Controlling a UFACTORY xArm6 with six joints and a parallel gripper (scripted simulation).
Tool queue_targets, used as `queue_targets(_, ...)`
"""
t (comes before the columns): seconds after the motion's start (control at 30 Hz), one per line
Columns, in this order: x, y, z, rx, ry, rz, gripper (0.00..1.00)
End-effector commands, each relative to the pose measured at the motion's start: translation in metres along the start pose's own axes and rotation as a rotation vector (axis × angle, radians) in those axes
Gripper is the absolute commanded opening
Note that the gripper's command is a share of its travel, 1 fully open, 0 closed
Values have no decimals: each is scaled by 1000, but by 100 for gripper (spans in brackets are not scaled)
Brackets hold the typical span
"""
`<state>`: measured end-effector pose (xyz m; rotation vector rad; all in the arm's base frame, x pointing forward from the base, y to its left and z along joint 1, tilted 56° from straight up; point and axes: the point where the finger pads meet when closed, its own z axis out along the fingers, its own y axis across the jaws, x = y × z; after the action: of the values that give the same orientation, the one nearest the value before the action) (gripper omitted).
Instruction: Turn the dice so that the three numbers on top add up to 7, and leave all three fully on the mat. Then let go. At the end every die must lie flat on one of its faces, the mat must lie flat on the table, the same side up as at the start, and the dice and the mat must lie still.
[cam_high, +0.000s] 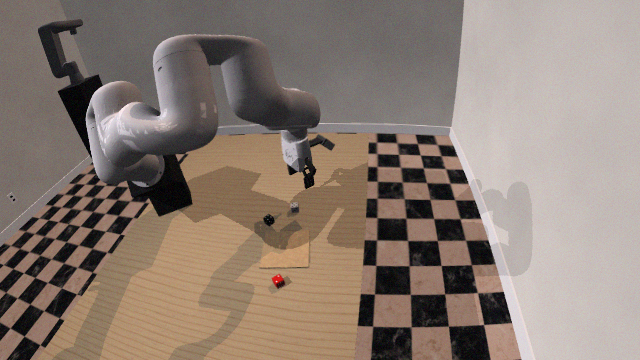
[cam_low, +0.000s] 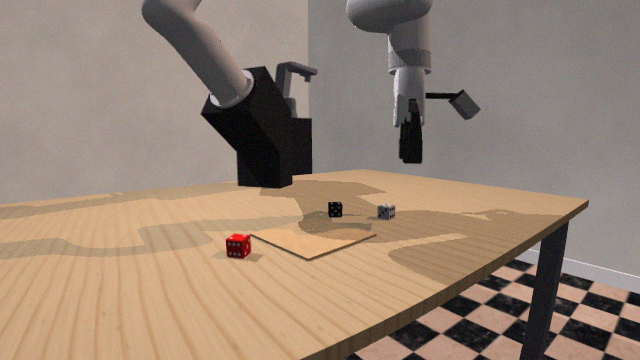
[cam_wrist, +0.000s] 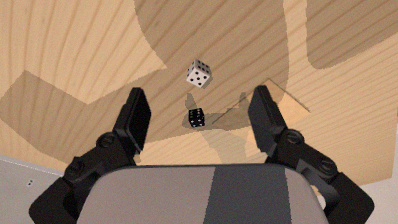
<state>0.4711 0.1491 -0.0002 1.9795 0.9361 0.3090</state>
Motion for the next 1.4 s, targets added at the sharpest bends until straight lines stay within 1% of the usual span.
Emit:
queue_targets(0.0, -1, 1, -21, -1, -3, 0, 100)
queue_targets(0.1, -1, 1, -36, -1, -3, 0, 100)
queue_targets(0.17, -1, 1, -41, -1, -3, 0, 100)
queue_targets(0.57, -2, 1, -43, -1, -3, -2, 100)
queue_targets(0.6, -7, 1, -43, -1, -3, -10, 100)
queue_targets(0.63, -17, 1, -42, -3, -3, -29, 100)
queue_targets(0.7, -55, 1, -40, -5, -4, -93, 100)
queue_targets(0.73, -55, 1, -40, -5, -4, -93, 100)
queue_targets(0.77, -78, 0, -39, -5, -4, -131, 100)
queue_targets(0.8, -78, 0, -39, -5, -4, -131, 100)
queue_targets(0.83, -100, -2, -38, -4, -4, -167, 100)
queue_targets(0.87, -100, -2, -38, -4, -4, -167, 100)
queue_targets(0.9, -118, -4, -37, -2, -4, -196, 100)
queue_targets(0.93, -118, -4, -37, -2, -4, -196, 100)
queue_targets(0.97, -130, -6, -37, -1, -4, -215, 100)
queue_targets(1.0, -135, -7, -36, 0, -3, -224, 100)
queue_targets(1.37, -136, -7, -36, 0, -3, -225, 100)
